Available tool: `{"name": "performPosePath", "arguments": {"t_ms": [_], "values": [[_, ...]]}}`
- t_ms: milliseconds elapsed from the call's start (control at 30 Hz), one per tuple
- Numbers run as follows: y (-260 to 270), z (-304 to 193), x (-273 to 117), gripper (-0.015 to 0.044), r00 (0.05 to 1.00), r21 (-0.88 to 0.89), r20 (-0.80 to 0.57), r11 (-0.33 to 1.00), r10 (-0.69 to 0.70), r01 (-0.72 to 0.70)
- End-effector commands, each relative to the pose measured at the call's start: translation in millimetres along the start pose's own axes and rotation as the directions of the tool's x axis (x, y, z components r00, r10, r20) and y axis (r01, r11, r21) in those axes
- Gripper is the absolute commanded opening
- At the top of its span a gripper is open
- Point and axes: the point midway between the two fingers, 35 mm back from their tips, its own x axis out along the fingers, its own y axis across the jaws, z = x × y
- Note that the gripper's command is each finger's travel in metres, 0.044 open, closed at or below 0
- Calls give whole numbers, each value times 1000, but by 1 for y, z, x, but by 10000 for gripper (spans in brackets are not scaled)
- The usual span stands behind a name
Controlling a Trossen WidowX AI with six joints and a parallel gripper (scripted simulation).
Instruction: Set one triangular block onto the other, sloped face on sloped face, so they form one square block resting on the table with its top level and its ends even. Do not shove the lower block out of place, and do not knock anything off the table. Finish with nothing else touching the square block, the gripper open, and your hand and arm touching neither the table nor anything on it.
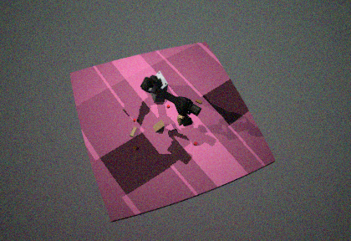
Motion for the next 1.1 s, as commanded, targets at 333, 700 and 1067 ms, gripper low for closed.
{"name": "performPosePath", "arguments": {"t_ms": [333,700,1067], "values": [[3,-68,-15,0,1000,-7,-4,1000,-3,3],[14,-120,-23,0,1000,-7,-10,1000,-4,4],[33,-169,-30,0,1000,-6,-21,1000,-3,3]]}}
